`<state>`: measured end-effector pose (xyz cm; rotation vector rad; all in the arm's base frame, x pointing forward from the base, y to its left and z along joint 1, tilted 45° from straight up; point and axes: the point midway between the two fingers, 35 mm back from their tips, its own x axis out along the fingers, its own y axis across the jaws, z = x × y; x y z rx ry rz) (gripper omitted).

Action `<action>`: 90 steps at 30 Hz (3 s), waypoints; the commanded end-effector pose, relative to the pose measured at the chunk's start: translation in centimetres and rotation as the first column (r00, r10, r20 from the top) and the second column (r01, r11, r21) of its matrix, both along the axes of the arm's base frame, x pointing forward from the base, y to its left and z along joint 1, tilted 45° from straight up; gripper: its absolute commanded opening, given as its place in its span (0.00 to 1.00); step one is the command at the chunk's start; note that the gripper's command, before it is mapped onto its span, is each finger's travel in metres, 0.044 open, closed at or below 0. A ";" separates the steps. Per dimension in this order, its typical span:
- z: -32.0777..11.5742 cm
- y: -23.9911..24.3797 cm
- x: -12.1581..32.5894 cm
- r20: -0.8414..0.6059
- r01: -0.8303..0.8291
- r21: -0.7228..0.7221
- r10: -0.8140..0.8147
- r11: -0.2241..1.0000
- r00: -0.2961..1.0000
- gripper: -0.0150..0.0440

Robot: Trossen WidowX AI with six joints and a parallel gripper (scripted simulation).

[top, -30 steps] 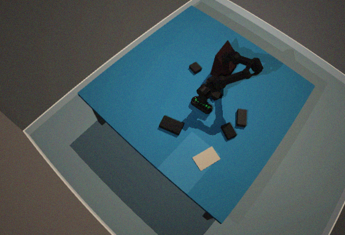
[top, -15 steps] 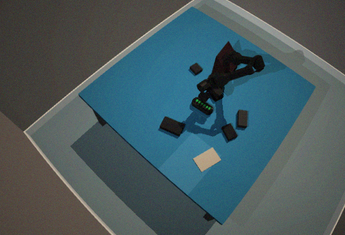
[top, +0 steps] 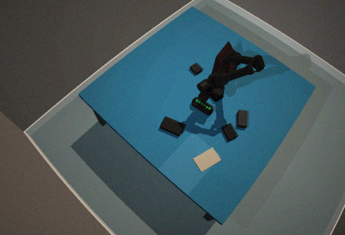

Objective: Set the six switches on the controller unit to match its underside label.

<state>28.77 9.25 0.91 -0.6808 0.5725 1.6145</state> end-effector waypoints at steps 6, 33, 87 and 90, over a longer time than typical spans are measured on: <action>0.0 -0.1 0.0 0.004 -0.002 -0.002 0.002 1.000 1.000 0.25; 0.5 2.0 3.6 -0.055 -0.058 -0.001 0.058 0.998 0.997 0.64; -3.4 12.5 9.1 -0.196 -0.207 -0.005 0.202 0.978 0.960 0.25; -3.4 12.5 9.0 -0.196 -0.207 -0.005 0.202 0.978 0.960 0.25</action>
